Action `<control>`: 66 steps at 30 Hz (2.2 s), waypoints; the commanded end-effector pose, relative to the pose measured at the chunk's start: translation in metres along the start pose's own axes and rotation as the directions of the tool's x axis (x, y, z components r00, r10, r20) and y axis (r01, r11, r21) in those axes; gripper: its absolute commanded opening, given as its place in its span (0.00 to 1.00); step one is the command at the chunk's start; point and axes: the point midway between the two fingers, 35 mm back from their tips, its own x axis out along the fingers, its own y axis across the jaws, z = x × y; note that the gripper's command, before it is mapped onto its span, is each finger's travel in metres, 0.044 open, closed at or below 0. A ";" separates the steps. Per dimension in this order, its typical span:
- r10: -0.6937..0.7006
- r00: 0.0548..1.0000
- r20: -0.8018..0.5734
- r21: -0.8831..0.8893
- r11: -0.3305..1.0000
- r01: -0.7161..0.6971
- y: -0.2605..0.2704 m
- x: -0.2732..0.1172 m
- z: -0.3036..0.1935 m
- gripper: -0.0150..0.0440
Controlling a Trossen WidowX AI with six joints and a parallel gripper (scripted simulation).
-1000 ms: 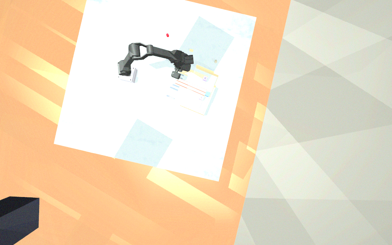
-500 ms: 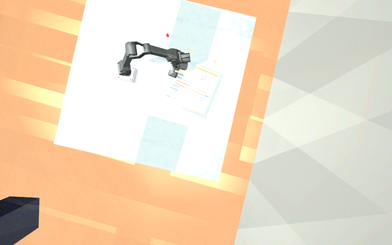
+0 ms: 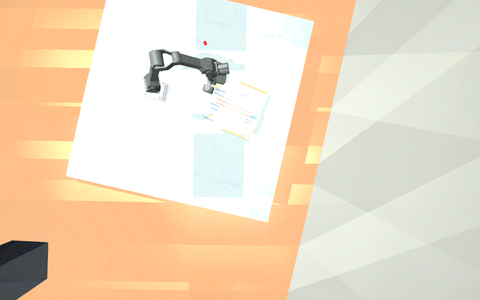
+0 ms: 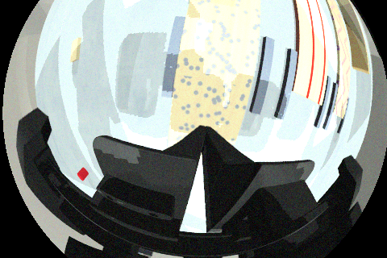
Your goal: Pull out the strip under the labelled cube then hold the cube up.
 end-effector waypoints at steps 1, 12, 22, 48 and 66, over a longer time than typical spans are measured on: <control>-0.009 1.000 -0.019 0.000 1.000 0.009 -0.002 0.004 -0.012 0.25; -0.009 1.000 -0.020 0.000 1.000 0.009 -0.002 0.004 -0.029 0.25; -0.009 1.000 -0.021 0.000 1.000 0.009 -0.001 0.004 -0.045 0.25; -0.009 1.000 -0.025 0.000 1.000 0.009 -0.001 0.004 -0.085 0.25; -0.008 1.000 -0.027 0.000 1.000 0.008 -0.001 0.003 -0.110 0.25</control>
